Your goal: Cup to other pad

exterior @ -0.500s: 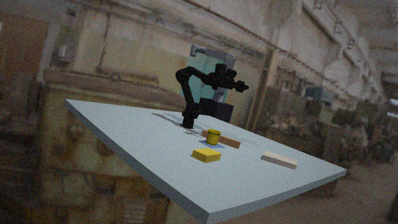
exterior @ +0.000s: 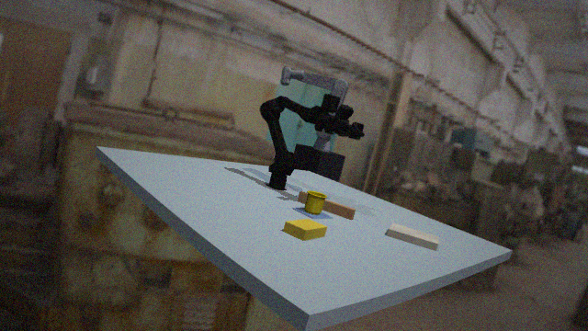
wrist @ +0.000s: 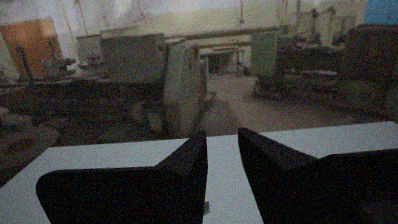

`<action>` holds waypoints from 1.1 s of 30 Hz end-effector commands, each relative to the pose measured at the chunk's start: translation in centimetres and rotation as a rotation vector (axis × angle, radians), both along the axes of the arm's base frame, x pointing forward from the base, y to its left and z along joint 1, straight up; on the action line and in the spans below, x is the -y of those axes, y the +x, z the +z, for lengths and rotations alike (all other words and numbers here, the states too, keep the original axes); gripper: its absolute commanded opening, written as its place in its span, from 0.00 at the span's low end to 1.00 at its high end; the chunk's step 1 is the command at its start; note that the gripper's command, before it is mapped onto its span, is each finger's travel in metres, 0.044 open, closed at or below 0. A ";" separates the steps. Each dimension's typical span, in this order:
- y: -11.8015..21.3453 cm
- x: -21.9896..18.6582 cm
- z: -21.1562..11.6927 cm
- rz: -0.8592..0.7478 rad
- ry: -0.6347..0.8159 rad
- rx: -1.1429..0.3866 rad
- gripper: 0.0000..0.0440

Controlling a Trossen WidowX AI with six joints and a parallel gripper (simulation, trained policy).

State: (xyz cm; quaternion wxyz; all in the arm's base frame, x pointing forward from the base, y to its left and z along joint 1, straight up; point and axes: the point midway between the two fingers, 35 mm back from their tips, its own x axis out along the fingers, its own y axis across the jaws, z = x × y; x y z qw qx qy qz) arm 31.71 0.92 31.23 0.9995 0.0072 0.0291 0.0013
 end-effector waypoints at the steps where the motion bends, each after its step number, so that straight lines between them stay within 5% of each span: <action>1: 0.4 -0.3 -0.4 0.006 0.015 -0.048 0.16; 33: 2.1 -2.8 -4.5 0.016 0.114 -0.557 0.26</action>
